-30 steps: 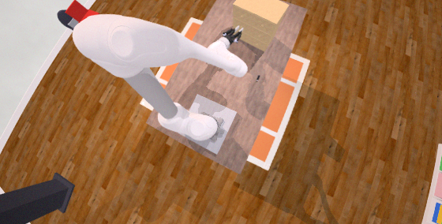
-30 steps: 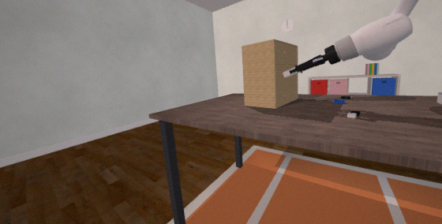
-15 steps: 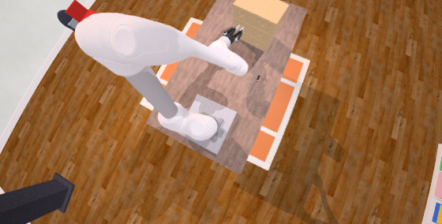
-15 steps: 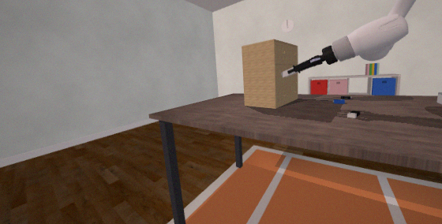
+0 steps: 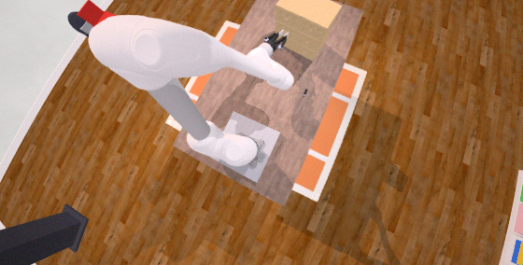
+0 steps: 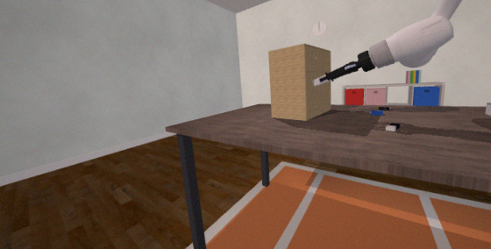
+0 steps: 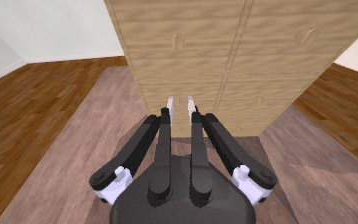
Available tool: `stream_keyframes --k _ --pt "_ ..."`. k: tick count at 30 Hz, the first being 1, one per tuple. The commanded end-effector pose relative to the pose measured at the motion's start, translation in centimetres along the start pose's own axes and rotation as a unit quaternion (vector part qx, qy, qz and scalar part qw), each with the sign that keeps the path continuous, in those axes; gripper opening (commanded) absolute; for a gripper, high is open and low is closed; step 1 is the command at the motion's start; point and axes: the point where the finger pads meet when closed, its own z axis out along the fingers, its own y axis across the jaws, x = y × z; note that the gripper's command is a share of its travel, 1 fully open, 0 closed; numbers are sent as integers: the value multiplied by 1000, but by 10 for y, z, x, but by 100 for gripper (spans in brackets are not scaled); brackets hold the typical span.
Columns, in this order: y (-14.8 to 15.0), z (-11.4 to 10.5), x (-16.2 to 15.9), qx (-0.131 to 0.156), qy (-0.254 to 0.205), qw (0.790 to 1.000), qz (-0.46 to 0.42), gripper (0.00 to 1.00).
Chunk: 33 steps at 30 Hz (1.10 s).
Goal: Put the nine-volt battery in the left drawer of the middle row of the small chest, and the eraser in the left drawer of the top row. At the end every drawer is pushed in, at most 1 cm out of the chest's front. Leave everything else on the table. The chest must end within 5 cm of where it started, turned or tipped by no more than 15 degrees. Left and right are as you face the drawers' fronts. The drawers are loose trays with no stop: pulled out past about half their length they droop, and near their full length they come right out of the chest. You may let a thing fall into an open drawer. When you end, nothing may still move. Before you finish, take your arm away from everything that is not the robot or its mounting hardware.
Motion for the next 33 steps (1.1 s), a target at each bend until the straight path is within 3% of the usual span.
stream_keyframes --k 1,4,5,33 --pt "0 0 0 0 0 1000 0 20" --pt "0 0 0 0 0 1000 0 20" --pt "0 0 0 0 0 1000 0 8" --pt "0 0 0 0 0 1000 0 8"
